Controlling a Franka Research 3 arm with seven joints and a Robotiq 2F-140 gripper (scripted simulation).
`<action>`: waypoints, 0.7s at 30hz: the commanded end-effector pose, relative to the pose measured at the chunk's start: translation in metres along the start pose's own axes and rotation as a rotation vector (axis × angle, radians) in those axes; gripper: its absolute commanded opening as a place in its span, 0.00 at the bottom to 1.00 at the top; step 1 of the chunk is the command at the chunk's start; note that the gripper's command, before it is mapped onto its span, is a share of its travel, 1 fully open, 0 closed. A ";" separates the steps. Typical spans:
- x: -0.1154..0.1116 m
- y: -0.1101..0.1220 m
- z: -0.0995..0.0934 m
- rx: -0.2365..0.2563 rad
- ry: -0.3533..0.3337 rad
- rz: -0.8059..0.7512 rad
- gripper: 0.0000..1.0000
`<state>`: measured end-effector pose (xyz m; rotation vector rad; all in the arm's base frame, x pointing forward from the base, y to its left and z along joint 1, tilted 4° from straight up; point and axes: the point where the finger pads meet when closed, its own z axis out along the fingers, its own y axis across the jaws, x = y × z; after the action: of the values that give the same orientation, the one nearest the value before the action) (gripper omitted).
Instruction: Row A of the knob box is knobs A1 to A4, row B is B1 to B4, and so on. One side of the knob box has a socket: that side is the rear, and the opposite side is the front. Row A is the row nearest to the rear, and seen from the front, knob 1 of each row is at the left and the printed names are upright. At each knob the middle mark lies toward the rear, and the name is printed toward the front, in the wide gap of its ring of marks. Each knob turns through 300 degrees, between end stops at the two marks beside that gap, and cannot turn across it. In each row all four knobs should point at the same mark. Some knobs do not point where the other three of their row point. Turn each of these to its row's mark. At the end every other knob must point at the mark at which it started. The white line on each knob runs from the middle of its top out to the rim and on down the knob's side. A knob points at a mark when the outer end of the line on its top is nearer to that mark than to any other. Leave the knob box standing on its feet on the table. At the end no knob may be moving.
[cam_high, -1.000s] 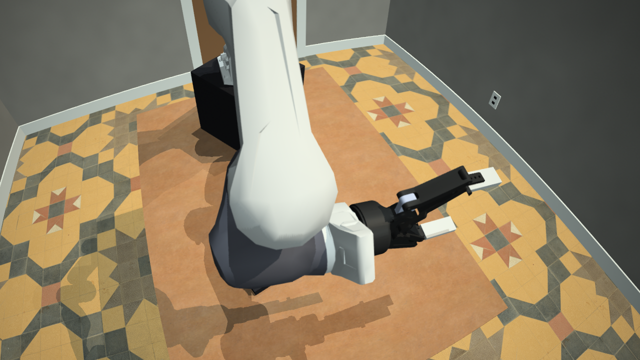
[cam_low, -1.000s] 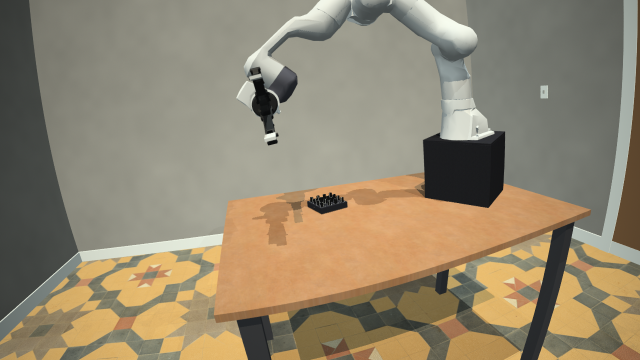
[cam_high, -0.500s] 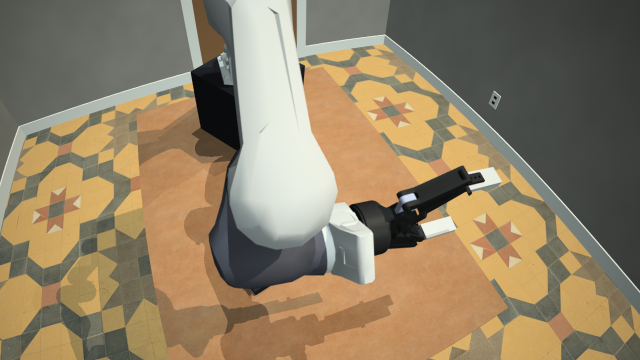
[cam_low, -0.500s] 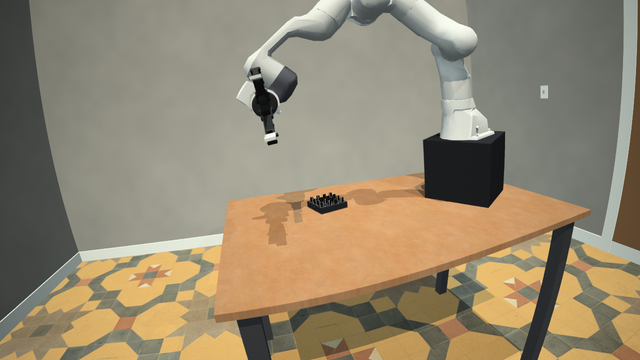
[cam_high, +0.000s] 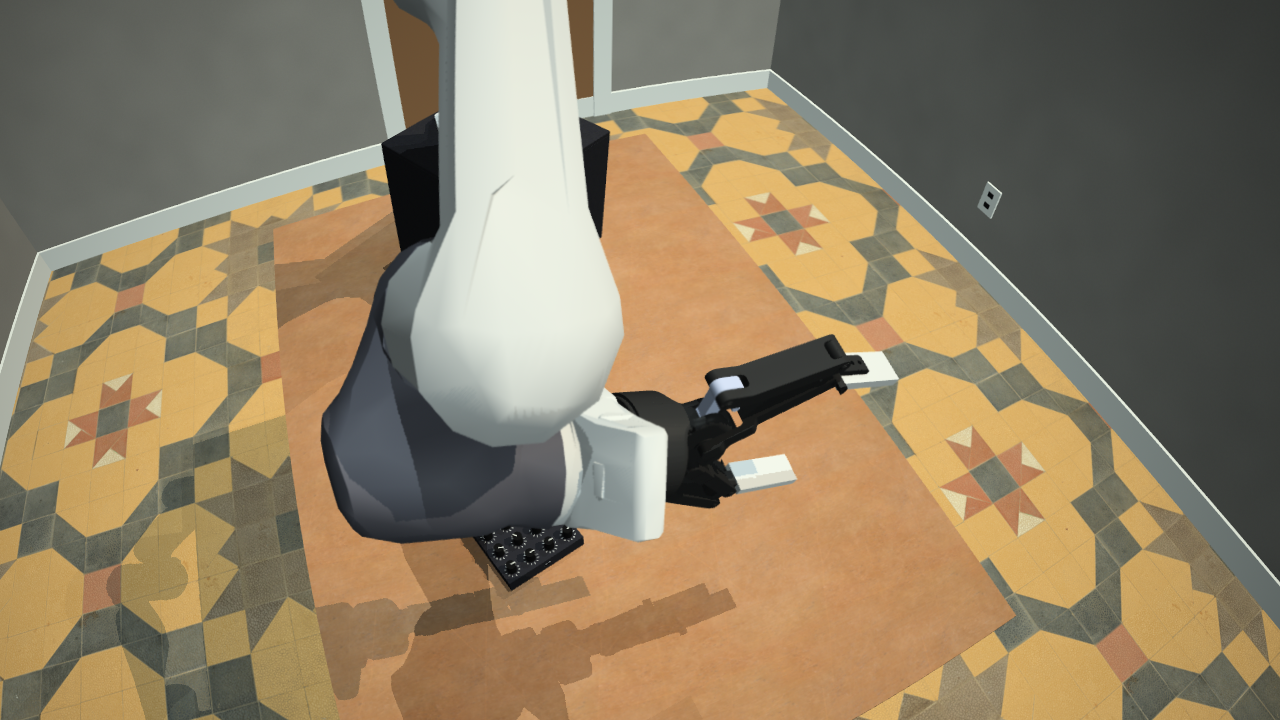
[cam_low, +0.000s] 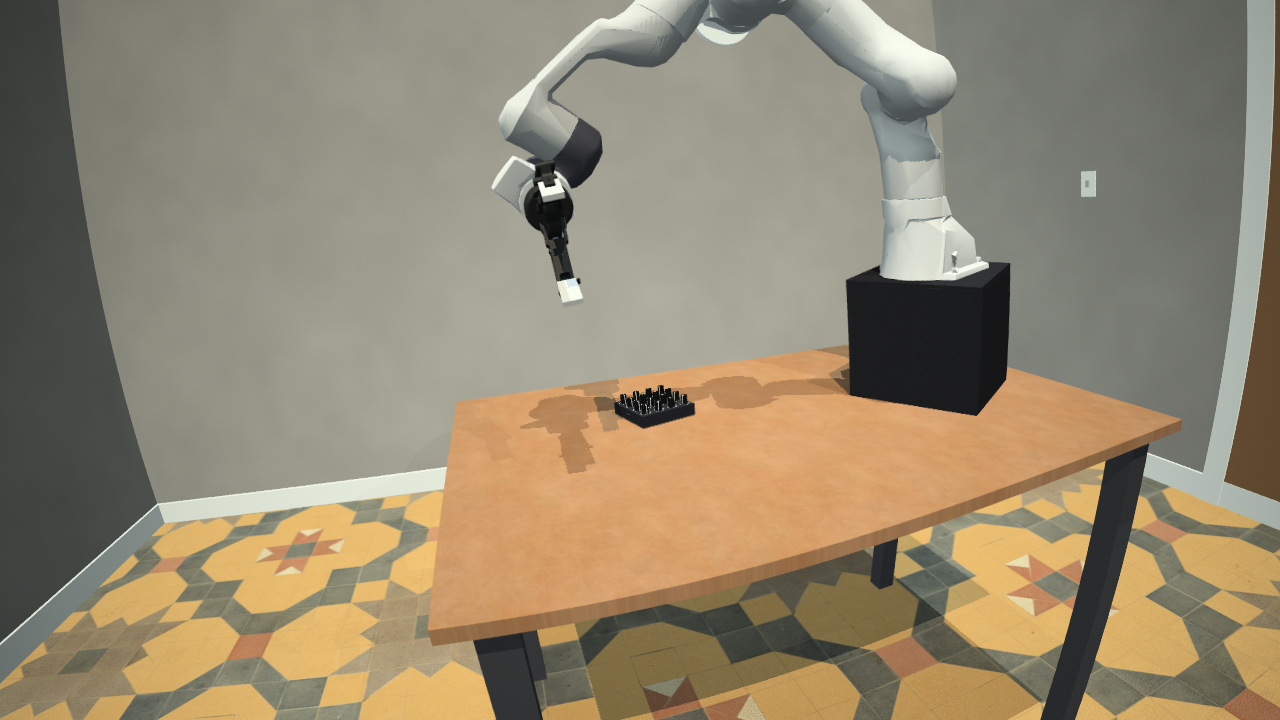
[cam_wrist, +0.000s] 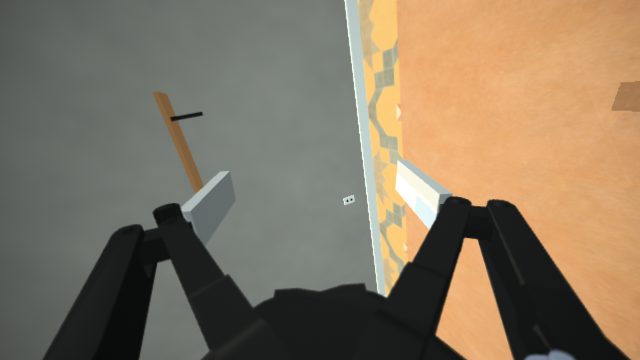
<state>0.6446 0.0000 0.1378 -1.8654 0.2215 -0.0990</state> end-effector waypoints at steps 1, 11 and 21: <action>-0.015 0.033 -0.011 -0.131 -0.013 -0.085 1.00; -0.045 0.091 -0.042 -0.357 -0.042 -0.154 1.00; -0.068 0.136 -0.066 -0.531 -0.065 -0.207 1.00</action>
<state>0.5517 -0.0720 0.0436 -2.3361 0.0695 -0.0652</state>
